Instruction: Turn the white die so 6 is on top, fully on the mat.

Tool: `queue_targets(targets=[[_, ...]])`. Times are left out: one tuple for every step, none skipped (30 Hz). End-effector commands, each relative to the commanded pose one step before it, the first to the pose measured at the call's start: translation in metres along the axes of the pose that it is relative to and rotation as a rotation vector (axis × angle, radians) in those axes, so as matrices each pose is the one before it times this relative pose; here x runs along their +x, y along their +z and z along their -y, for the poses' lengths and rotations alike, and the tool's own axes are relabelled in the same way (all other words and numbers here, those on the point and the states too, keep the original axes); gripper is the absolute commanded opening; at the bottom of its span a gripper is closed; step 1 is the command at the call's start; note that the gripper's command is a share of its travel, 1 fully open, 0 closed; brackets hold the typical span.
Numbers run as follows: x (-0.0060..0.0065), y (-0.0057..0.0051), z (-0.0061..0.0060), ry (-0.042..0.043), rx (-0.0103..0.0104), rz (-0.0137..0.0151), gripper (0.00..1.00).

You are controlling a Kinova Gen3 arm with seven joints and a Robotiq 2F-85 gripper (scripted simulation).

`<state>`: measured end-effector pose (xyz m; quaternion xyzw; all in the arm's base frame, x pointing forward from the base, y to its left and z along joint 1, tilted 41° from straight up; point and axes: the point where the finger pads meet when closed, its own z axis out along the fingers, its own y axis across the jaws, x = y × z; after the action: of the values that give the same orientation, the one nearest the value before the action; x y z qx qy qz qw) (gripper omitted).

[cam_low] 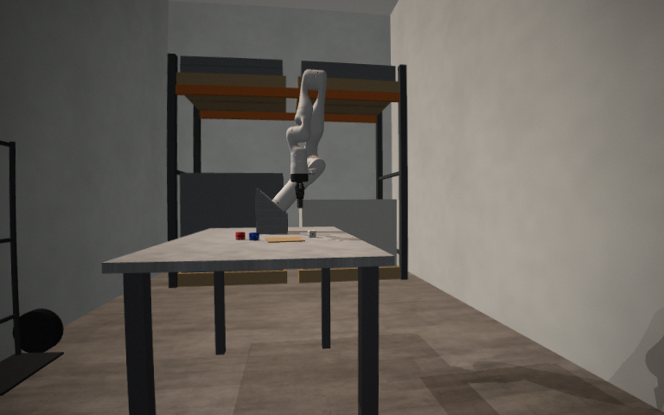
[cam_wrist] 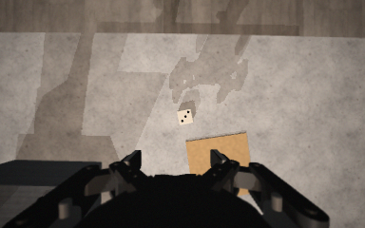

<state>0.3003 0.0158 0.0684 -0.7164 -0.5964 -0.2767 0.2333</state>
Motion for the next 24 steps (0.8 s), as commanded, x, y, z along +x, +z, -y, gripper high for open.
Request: queue_targets(targets=[[-0.00522,-0.0139,-0.00624,0.00419,-0.02574,0.01794,1.0],[0.0,0.0,0.0,0.0,0.0,0.0,1.0],[0.0,-0.00286,-0.00001,-0.00001,-0.00001,-0.00001,1.0],[0.0,-0.00255,0.00001,0.00001,0.00001,0.00001,1.0],[0.0,-0.00222,-0.00001,-0.00001,-0.00001,-0.00001,1.0],[0.0,-0.00189,0.00001,0.00001,0.00001,0.00001,1.0],[0.0,-0.00156,-0.00001,0.0,-0.00001,-0.00001,1.0],[0.0,-0.00125,0.0,0.0,0.0,0.0,1.0],[0.0,-0.00094,0.0,0.0,0.0,0.0,1.0],[0.0,-0.00067,0.0,0.0,0.0,0.00001,1.0],[0.0,-0.00043,0.0,0.0,0.0,0.0,1.0],[0.0,-0.00023,0.0,0.0,0.0,0.0,1.0],[0.0,-0.00009,0.0,0.0,0.0,0.0,1.0],[0.0,-0.00001,0.0,0.0,0.0,0.0,1.0],[0.0,0.0,0.0,0.0,0.0,0.0,1.0],[0.0,0.0,0.0,0.0,0.0,0.0,1.0],[0.0,0.0,0.0,0.0,0.0,0.0,1.0],[0.0,0.0,0.0,0.0,0.0,0.0,1.0],[0.0,0.0,0.0,0.0,0.0,0.0,1.0],[0.0,0.0,0.0,0.0,0.0,0.0,1.0],[0.0,0.0,0.0,0.0,0.0,0.0,1.0],[0.0,0.0,0.0,0.0,0.0,0.0,1.0],[0.00061,0.00005,-0.00016,-0.00246,-0.00005,0.0,1.0],[0.0,0.0,0.0,0.0,0.0,0.0,1.0]])
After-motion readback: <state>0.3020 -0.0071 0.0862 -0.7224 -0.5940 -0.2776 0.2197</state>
